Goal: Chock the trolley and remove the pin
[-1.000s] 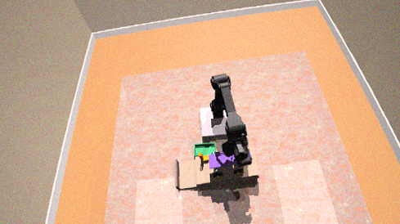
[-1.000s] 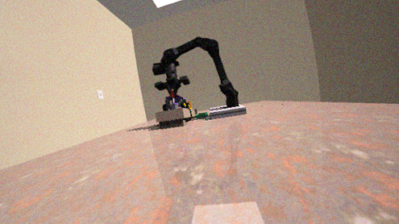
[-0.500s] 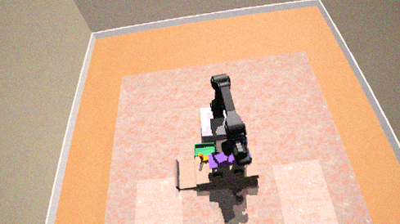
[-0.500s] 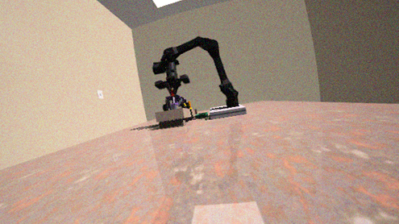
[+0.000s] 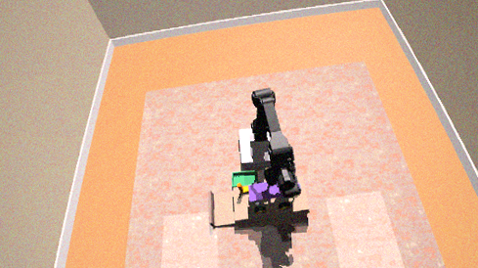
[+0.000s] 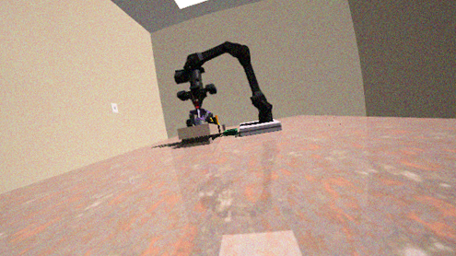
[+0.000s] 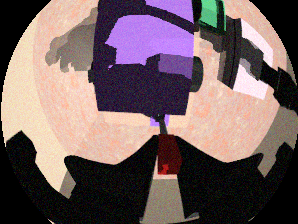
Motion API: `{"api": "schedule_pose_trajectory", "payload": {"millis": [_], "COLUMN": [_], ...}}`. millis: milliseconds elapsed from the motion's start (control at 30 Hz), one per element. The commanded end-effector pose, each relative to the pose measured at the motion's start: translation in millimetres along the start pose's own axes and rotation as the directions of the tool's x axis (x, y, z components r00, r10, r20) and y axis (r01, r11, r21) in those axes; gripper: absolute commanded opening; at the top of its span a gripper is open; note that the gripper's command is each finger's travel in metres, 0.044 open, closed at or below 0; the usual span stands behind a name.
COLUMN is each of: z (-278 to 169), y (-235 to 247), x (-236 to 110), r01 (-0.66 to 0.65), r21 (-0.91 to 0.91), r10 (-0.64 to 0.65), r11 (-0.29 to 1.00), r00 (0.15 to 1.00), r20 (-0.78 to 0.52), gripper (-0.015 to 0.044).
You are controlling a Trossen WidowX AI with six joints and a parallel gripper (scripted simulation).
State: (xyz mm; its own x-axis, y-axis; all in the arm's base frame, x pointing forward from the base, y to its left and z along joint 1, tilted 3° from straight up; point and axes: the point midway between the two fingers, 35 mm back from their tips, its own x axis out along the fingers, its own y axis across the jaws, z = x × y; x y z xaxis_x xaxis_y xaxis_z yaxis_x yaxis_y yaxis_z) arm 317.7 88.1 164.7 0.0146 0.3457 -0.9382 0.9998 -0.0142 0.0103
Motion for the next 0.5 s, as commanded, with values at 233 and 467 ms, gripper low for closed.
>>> {"api": "schedule_pose_trajectory", "payload": {"millis": [233, 467], "z": [-4.2, -5.5], "y": [1.6, 2.3], "x": [-6.7, -8.8], "r01": [-0.008, -0.008], "r21": [-0.008, -0.008], "r10": [0.008, 0.008], "r11": [1.000, 1.000], "r00": [1.000, 1.000], "r20": [-0.006, -0.006], "gripper": [0.0000, 0.0000]}}
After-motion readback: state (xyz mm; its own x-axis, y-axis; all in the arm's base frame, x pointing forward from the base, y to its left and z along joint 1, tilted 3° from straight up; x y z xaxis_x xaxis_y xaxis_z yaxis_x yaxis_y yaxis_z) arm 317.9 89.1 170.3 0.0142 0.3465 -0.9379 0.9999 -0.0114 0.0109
